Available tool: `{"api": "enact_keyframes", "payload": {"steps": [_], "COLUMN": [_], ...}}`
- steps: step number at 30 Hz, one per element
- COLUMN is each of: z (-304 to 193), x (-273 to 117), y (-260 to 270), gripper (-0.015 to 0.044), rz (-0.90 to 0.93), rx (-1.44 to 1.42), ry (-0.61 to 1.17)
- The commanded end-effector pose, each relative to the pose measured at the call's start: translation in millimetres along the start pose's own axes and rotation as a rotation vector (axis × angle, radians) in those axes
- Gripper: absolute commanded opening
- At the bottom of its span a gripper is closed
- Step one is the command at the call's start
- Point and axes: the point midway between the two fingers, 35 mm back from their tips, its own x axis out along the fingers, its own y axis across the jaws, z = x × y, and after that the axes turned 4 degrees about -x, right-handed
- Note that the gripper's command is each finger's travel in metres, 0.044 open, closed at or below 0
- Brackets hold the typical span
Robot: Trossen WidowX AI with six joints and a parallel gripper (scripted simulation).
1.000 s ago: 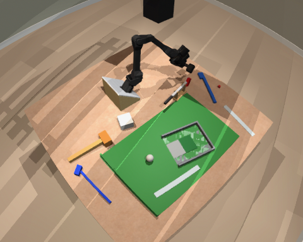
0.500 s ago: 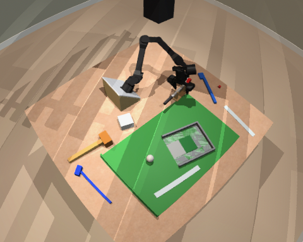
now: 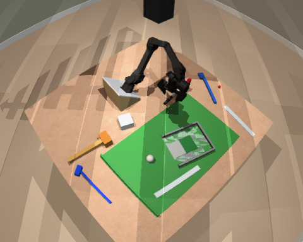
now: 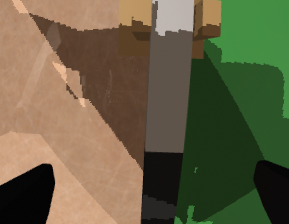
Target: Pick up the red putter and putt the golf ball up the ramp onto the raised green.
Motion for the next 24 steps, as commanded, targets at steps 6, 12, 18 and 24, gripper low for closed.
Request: {"api": "enact_keyframes", "payload": {"steps": [6,12,18,24], "z": [-33,-33,-34,-35], "x": [-37,-36,-15,-8], "y": [7,7,5,5], "gripper": [0.0440,0.0440,0.0440,0.0440], "rz": [-0.070,-0.070,-0.071,-0.071], "rx": [0.019,0.019,0.019,0.019], "ry": [-0.192,-0.192,-0.193,-0.192]}}
